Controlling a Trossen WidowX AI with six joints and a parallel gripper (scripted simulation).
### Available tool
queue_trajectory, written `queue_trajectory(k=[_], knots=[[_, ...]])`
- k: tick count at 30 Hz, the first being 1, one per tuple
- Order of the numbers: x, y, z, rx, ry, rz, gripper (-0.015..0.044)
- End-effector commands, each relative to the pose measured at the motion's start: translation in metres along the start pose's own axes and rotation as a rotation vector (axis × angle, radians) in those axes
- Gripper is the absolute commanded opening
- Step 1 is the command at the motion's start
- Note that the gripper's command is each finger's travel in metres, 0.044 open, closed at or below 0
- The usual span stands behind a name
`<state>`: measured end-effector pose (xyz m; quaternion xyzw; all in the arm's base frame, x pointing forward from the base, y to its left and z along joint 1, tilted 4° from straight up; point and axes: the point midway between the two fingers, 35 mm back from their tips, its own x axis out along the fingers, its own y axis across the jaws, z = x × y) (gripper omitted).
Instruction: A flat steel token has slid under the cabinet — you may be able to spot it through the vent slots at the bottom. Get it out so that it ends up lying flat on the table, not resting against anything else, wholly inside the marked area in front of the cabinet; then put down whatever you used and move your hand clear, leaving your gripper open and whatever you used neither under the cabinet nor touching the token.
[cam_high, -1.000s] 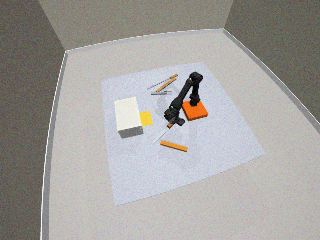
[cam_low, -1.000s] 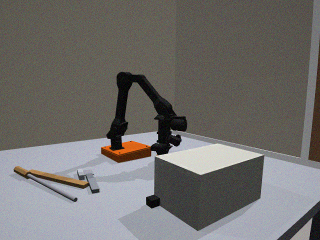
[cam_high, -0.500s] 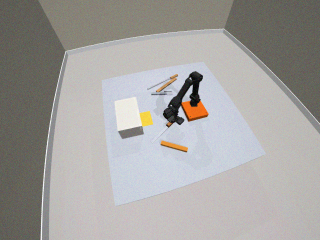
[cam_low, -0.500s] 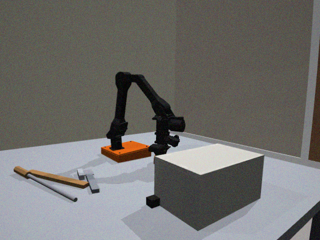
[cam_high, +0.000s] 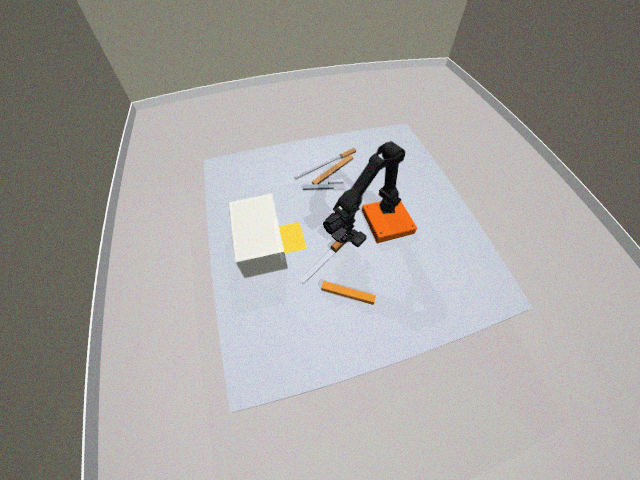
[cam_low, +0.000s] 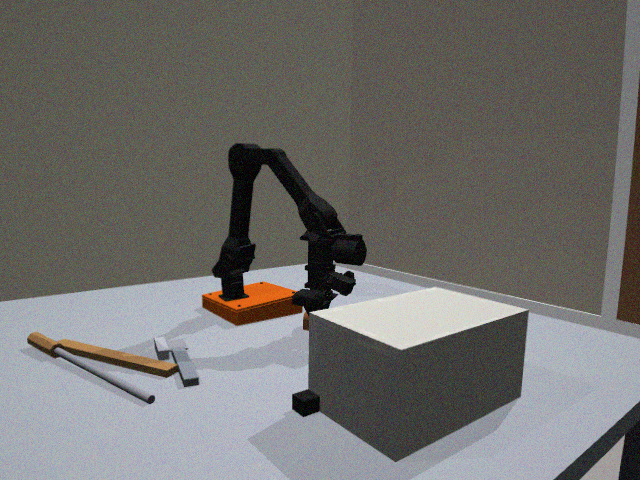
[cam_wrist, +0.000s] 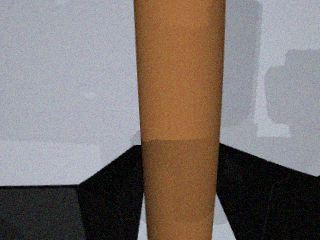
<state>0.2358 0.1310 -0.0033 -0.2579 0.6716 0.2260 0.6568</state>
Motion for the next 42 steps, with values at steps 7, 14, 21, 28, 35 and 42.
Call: queue_trajectory(k=[7,14,21,28,35,42], knots=[[-0.001,-0.012,-0.004,0.001,-0.001,-0.007,0.0000],[-0.001,-0.020,-0.006,0.001,-0.001,-0.008,0.0000],[-0.001,-0.027,-0.008,0.001,-0.001,-0.009,0.0000],[-0.001,-0.034,-0.011,0.001,0.000,-0.009,0.0000],[-0.001,-0.041,-0.013,0.001,0.000,-0.010,0.0000],[-0.001,-0.048,-0.016,0.001,0.000,-0.011,0.0000]])
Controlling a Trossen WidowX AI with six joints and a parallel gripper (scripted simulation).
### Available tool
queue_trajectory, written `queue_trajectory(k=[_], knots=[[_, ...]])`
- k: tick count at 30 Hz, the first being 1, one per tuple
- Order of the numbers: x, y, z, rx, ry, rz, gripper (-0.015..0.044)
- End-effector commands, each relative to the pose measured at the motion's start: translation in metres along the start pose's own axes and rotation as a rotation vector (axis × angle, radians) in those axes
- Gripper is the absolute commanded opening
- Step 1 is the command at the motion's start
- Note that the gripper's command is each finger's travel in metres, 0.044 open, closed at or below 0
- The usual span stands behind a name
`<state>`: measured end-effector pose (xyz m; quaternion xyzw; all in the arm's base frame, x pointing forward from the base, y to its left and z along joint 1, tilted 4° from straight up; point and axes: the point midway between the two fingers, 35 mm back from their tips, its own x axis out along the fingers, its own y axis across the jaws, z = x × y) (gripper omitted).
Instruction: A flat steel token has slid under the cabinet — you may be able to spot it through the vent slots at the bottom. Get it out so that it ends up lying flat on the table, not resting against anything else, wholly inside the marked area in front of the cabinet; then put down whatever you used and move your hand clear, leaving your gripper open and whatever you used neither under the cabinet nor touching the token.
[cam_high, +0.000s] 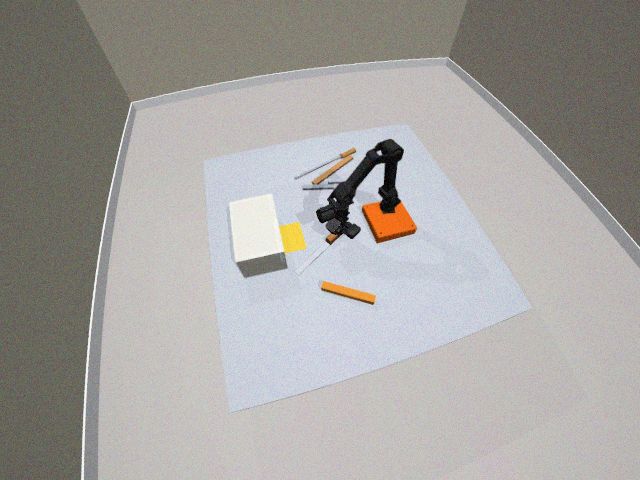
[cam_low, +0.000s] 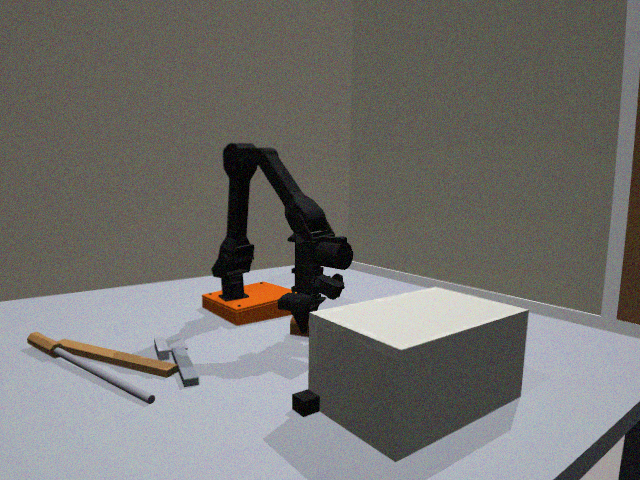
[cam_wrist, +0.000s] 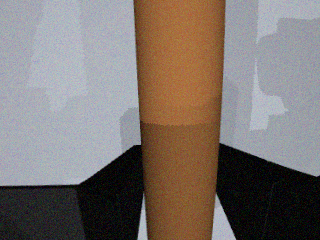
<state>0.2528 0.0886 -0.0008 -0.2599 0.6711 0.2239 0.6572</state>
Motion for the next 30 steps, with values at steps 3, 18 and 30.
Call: queue_trajectory(k=[3,18,30], knots=[[0.000,-0.008,-0.003,0.001,-0.001,-0.005,0.0000],[0.000,-0.021,-0.012,0.001,0.000,-0.006,0.0000],[0.000,-0.031,-0.020,0.001,0.001,-0.007,0.0000]])
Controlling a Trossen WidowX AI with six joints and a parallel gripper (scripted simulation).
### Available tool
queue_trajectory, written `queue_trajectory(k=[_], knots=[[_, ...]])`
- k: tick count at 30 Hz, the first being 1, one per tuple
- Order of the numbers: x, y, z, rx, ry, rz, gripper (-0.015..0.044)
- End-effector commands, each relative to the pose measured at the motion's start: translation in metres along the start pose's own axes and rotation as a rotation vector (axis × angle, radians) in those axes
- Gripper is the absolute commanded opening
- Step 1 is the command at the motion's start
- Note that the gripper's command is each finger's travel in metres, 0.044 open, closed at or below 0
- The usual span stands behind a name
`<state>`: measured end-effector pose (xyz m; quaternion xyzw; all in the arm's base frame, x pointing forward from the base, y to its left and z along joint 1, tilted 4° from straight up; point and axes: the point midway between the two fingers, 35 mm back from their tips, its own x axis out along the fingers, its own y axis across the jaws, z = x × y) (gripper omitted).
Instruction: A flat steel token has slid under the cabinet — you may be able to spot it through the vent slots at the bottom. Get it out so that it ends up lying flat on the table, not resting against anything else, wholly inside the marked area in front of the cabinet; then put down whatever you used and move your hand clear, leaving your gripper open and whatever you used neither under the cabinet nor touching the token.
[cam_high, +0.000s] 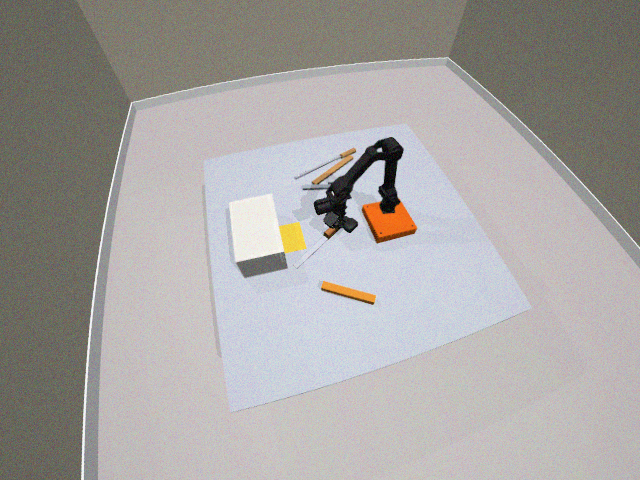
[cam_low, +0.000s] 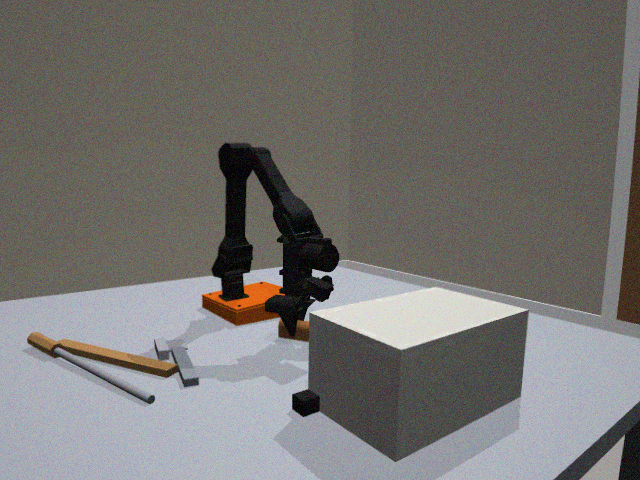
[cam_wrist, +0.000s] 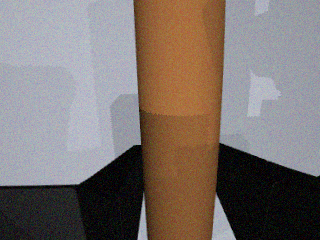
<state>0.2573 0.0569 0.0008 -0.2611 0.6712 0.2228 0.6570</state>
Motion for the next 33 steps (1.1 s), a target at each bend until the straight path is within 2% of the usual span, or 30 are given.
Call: queue_trajectory(k=[1,33], knots=[[-0.001,-0.005,-0.003,0.001,-0.001,-0.005,0.0000],[-0.001,-0.031,-0.023,0.001,0.001,-0.007,0.0000]])
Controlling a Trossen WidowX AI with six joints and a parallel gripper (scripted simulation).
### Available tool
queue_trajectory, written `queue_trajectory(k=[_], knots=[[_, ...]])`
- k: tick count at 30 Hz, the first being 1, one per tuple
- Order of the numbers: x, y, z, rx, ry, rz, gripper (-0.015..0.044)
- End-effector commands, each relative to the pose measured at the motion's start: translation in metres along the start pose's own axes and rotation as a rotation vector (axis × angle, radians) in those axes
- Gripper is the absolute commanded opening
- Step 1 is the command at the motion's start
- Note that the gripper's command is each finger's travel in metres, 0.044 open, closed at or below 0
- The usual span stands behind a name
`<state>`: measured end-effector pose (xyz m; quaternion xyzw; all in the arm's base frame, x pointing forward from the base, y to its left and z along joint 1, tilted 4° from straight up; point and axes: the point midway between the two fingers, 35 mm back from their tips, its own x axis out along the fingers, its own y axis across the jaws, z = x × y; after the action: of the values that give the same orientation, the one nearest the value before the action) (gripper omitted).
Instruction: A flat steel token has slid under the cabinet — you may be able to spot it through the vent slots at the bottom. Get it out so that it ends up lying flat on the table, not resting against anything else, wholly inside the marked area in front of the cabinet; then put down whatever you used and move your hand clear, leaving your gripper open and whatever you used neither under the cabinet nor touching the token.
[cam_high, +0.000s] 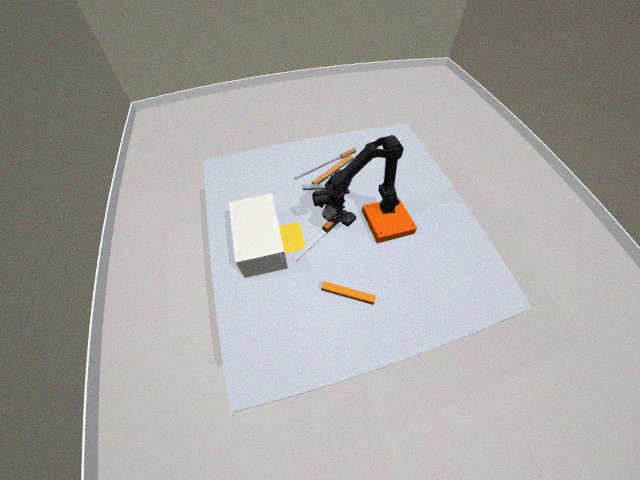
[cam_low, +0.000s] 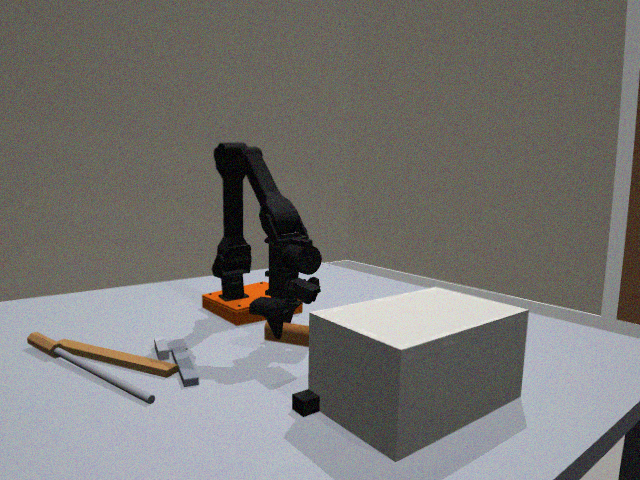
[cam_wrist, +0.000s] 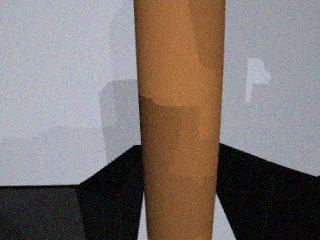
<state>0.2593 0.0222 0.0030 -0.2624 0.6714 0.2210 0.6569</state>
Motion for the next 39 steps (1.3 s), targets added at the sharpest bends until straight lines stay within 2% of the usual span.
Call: queue_trajectory(k=[1,39], knots=[[0.000,-0.004,-0.003,0.000,-0.001,-0.003,0.0000],[-0.001,-0.035,-0.027,0.000,0.002,-0.006,0.0000]])
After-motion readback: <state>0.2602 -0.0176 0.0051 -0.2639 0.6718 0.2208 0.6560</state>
